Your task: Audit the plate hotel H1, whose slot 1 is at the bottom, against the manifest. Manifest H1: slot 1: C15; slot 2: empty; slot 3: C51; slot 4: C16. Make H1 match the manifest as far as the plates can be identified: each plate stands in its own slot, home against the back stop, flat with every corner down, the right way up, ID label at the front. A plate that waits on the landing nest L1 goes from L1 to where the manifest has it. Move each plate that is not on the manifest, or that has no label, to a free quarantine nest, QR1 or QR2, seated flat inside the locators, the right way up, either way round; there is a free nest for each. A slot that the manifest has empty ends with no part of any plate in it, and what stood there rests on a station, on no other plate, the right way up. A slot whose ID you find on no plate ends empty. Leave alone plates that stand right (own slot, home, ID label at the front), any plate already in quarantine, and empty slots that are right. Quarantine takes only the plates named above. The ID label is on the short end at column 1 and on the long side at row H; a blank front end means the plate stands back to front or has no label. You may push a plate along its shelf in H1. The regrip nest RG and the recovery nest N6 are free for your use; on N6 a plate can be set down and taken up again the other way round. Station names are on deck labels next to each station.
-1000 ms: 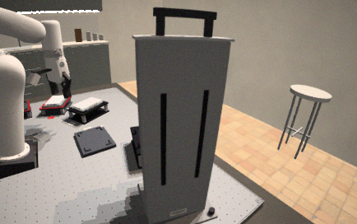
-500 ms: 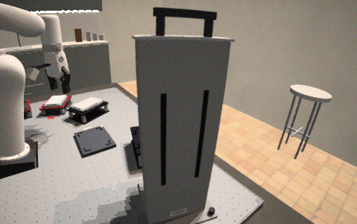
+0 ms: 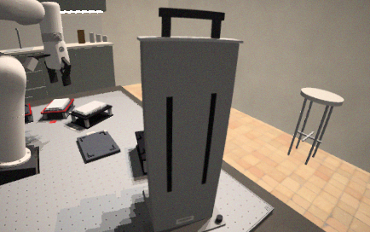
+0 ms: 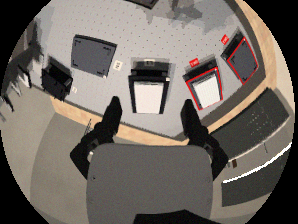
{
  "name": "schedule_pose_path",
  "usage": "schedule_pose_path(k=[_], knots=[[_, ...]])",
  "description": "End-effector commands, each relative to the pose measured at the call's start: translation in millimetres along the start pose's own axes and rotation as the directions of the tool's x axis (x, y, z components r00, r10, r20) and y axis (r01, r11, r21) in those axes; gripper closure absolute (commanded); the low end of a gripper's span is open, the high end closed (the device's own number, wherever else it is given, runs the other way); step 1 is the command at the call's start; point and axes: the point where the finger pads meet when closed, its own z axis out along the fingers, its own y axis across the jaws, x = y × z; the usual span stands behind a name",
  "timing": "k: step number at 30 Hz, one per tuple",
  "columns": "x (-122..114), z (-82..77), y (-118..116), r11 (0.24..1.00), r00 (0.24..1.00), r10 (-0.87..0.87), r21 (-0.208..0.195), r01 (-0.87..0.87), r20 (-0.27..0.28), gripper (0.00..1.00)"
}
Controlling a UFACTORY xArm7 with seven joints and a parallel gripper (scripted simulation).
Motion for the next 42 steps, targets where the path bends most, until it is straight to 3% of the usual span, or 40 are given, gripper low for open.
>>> schedule_pose_path(k=[1, 10, 17, 20, 30, 42], knots=[[-0.6, -14.3, 0.5, 1.000, 1.000, -0.001, -0.001, 0.001, 0.004, 0.00], [-0.5, -44.3, 0.4, 1.000, 1.000, -0.001, -0.001, 0.001, 0.004, 0.00], [-0.5, -59.1, 0.4, 1.000, 1.000, -0.001, -0.001, 0.001, 0.004, 0.00], [-0.5, -59.1, 0.4, 1.000, 1.000, -0.001, -0.001, 0.001, 0.004, 0.00], [-26.7, -59.2, -30.0, 0.964, 0.964, -0.264, 0.000, 0.264, 0.004, 0.00], [-66.1, -59.3, -75.5, 0.785, 0.785, -0.619, 0.002, 0.619, 0.003, 0.00]])
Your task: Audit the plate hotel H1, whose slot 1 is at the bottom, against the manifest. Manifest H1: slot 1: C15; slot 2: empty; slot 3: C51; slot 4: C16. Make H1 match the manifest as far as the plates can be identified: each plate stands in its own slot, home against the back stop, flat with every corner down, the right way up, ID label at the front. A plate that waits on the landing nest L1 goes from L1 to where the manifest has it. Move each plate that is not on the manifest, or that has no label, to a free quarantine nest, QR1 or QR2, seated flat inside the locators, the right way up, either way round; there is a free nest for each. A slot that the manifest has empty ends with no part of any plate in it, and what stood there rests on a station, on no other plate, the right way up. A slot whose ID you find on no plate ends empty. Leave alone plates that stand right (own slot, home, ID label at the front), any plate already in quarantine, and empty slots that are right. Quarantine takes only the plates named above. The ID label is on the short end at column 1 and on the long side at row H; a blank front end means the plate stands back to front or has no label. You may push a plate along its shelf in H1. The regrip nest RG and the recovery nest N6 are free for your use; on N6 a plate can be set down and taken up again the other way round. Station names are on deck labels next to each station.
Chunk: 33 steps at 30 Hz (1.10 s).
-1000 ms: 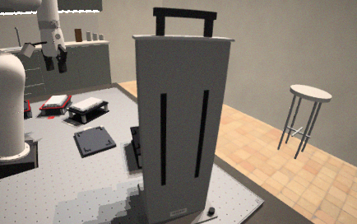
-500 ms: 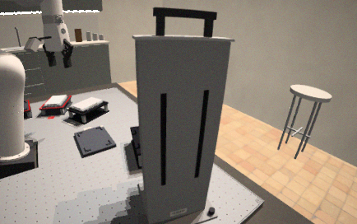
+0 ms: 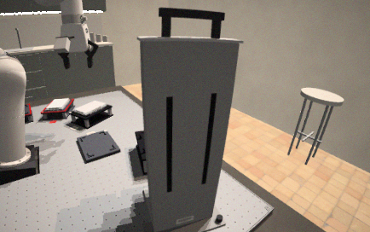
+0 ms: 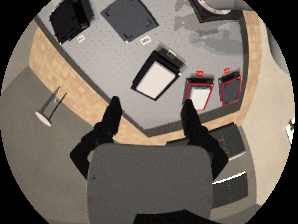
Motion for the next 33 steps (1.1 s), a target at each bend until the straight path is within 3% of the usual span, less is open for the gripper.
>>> schedule_pose_path(k=[1, 6, 33], knots=[[-5.5, -1.3, -22.8, 0.988, 0.988, -0.157, -0.007, 0.157, 0.003, 0.00], [-4.3, -1.2, -37.5, 0.970, 0.970, -0.245, -0.006, 0.245, 0.004, 0.00], [25.1, -0.3, -158.7, 0.970, 0.970, -0.245, -0.005, 0.245, 0.003, 0.00]])
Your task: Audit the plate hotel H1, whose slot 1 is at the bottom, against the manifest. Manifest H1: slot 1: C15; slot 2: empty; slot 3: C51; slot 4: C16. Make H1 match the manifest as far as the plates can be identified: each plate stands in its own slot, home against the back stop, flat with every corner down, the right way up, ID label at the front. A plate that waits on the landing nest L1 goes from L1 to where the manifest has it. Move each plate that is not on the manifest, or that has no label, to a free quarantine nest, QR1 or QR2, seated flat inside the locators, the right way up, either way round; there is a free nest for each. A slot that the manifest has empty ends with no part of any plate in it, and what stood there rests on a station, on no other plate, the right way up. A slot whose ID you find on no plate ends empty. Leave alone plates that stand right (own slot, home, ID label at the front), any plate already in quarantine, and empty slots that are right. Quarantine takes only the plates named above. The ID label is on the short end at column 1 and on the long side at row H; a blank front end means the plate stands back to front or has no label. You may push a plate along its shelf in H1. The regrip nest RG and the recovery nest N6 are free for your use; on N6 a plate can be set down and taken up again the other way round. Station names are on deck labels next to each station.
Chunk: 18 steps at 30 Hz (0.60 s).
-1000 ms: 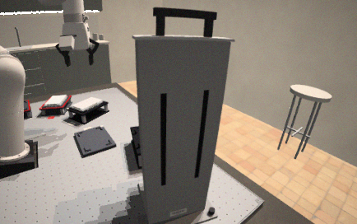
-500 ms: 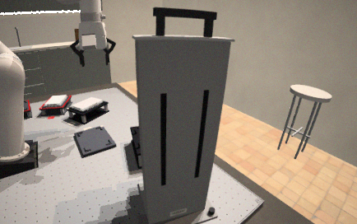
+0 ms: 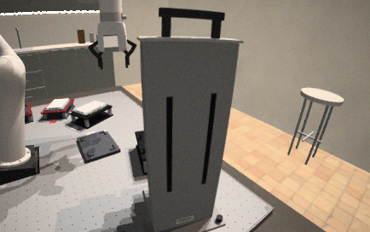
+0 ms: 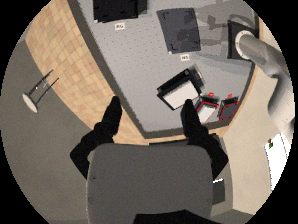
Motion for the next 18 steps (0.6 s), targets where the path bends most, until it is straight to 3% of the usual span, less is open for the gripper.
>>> schedule_pose_path(k=[1, 18], knots=[[11.5, -1.4, -16.0, 1.000, 1.000, -0.001, 0.002, 0.001, 0.002, 0.00], [66.0, -1.3, -67.8, 1.000, 1.000, -0.001, 0.003, 0.001, 0.002, 0.00]])
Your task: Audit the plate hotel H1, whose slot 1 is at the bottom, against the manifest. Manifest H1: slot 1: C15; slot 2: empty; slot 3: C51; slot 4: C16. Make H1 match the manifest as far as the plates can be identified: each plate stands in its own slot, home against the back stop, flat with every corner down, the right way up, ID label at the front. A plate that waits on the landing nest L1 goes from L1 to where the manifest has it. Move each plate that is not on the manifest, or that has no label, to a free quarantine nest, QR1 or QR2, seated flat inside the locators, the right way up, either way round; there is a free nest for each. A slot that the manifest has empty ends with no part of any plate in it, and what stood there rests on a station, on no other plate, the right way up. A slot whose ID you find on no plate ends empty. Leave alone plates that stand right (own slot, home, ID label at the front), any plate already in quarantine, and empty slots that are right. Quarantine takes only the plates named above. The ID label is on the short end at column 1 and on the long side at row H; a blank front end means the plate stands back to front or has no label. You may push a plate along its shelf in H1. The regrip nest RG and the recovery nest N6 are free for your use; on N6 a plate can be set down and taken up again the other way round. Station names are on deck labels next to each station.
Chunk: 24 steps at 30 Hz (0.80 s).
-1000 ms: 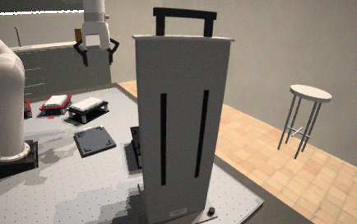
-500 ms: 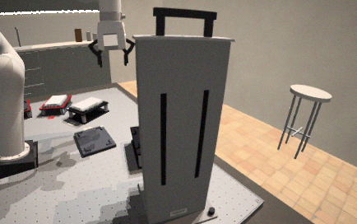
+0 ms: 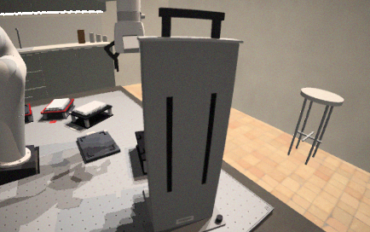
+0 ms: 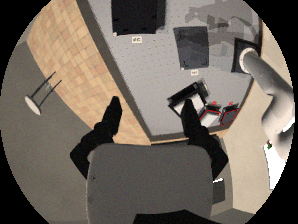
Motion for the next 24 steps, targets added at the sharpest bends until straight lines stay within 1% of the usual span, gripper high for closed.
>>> schedule_pose_path(k=[1, 2, 4, 14, 24], knots=[[13.2, -1.4, -14.9, 1.000, 1.000, -0.001, 0.003, 0.001, 0.002, 0.00], [16.9, -1.4, -18.4, 1.000, 1.000, -0.001, 0.003, 0.001, 0.002, 0.00], [16.9, -1.4, -18.4, 1.000, 1.000, -0.001, 0.003, 0.001, 0.002, 0.00], [53.2, -1.4, -52.9, 1.000, 1.000, -0.001, 0.003, 0.001, 0.002, 0.00], [53.5, -1.4, -53.2, 1.000, 1.000, -0.001, 0.003, 0.001, 0.002, 0.00]])
